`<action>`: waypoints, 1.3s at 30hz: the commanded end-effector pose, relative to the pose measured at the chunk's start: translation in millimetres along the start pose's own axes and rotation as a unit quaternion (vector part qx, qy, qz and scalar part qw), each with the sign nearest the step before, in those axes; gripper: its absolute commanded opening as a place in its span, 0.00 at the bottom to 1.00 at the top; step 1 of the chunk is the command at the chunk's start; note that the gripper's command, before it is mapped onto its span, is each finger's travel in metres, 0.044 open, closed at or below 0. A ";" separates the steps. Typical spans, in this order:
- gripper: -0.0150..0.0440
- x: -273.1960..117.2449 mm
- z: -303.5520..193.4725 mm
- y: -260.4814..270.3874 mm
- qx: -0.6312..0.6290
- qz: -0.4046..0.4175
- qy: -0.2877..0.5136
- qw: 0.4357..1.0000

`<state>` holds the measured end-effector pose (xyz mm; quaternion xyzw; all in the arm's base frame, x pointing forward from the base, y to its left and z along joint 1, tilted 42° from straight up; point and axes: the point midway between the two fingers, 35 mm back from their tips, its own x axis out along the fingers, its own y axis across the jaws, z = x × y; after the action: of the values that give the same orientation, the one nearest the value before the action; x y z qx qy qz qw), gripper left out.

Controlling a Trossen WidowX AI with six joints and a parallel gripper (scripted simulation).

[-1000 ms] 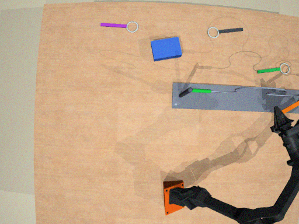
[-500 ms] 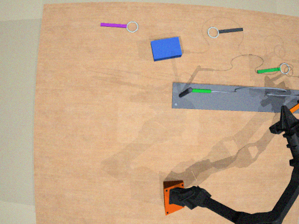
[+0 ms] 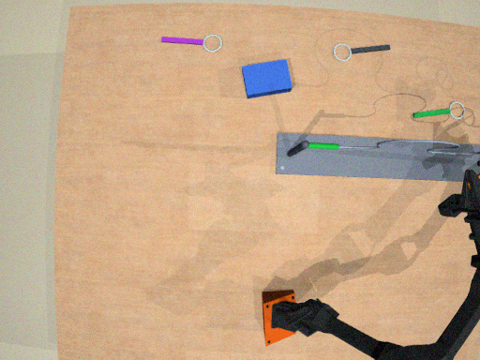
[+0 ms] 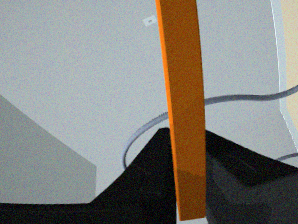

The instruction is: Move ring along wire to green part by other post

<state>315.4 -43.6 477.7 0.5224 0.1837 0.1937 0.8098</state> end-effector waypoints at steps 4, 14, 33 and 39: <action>0.00 -0.5 0.9 6.4 -0.007 -0.003 0.002 1.000; 0.00 -1.2 1.9 -0.3 -0.068 -0.036 0.004 0.997; 0.00 -7.3 11.5 -28.3 -0.252 -0.138 0.010 0.958; 0.00 -10.7 17.1 -36.6 -0.311 -0.172 0.012 0.935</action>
<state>317.9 -69.9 455.2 0.2437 0.2077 0.1172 0.9401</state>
